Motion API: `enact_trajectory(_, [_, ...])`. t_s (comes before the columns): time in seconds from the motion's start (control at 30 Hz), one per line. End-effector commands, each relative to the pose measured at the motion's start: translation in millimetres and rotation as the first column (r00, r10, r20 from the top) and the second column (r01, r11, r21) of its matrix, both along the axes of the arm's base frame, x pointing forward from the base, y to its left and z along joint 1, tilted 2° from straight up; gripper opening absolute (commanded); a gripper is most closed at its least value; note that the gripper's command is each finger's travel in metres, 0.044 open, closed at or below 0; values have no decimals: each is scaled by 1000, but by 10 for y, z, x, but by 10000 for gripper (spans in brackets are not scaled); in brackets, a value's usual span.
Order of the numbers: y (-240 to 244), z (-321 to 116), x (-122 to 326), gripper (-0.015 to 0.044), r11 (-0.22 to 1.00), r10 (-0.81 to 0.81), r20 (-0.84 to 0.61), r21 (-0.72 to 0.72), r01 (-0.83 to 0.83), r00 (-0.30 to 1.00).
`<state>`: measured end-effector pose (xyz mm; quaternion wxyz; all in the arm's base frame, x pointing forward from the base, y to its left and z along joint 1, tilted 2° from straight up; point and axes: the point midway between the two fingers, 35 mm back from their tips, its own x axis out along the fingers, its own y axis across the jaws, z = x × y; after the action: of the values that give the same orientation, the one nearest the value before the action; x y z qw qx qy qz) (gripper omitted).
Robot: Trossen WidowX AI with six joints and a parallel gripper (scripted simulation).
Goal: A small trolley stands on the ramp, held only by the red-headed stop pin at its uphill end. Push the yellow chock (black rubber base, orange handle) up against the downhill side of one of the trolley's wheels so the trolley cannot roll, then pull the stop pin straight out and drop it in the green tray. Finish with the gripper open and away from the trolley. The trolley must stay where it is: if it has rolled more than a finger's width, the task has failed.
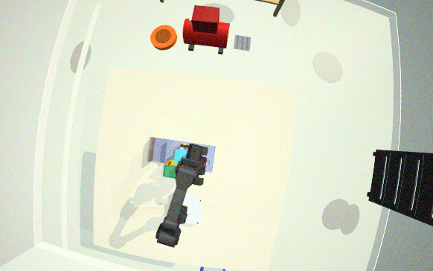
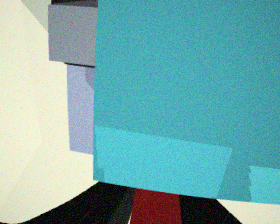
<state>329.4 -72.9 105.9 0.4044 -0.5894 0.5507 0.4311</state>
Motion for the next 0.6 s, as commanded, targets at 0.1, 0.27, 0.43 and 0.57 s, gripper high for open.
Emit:
enact_trajectory(0.1, [6,37,3,0,1000,1,0,-1,-1,1000])
enact_trajectory(0.27, [13,80,-8,0,1000,2,-2,-2,-2,1000])
enact_trajectory(0.43, [22,114,-18,0,1000,2,-2,-2,-2,1000])
enact_trajectory(0.57, [30,144,-21,0,1000,2,-2,-2,-2,1000])
